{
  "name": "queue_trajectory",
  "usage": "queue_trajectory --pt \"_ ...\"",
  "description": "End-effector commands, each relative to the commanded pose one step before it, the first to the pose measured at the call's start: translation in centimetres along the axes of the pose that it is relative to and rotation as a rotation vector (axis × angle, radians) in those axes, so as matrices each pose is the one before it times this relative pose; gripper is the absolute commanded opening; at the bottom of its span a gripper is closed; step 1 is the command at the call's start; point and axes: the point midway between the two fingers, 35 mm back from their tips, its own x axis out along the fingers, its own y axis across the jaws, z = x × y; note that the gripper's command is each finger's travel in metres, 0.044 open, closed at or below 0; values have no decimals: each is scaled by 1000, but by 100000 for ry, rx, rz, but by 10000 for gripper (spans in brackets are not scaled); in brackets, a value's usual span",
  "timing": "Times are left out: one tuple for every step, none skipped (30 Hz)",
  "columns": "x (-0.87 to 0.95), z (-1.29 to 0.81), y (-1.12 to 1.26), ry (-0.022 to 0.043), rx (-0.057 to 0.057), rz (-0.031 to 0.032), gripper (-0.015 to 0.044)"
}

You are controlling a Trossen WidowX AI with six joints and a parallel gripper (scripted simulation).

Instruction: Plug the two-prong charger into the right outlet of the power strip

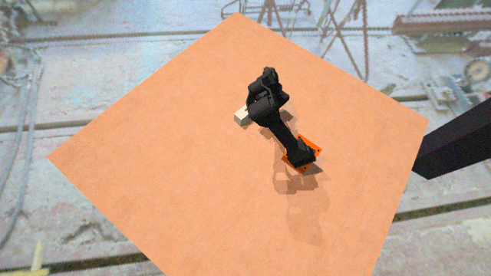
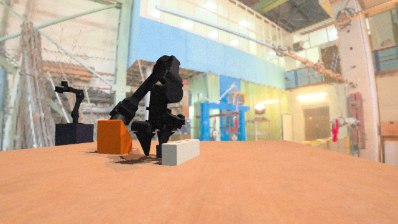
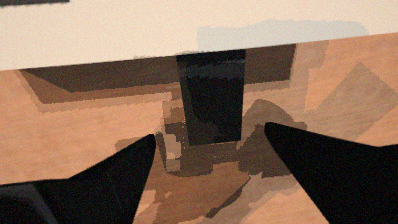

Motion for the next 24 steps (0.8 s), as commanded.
queue_trajectory --pt "2 -689 -62 70 -336 -337 440" --pt "10 -125 -2 6 5 0 440" --pt "10 -125 -1 6 5 0 440" --pt "10 -126 -1 6 5 1 440" --pt "11 -126 0 6 5 1 440" --pt "11 -126 0 6 5 1 440" --pt "11 -126 1 6 5 2 440" --pt "12 -126 1 6 4 2 440" --pt "12 -126 2 6 4 2 440" --pt "12 -126 2 7 4 3 440" --pt "12 -126 3 7 4 3 440" --pt "13 -126 3 7 4 3 440" --pt "13 -126 4 7 4 4 440" --pt "13 -126 4 7 4 4 440" --pt "14 -126 5 7 4 5 440" --pt "14 -126 5 7 4 5 440" --pt "14 -126 6 7 4 5 440" --pt "14 -126 6 7 3 6 440" --pt "15 -126 7 7 3 6 440" --pt "15 -126 7 8 3 6 440" --pt "15 -126 8 8 3 7 440" --pt "13 -103 7 6 2 6 440" --pt "8 -62 4 4 1 4 440" --pt "3 -21 1 1 0 1 440"
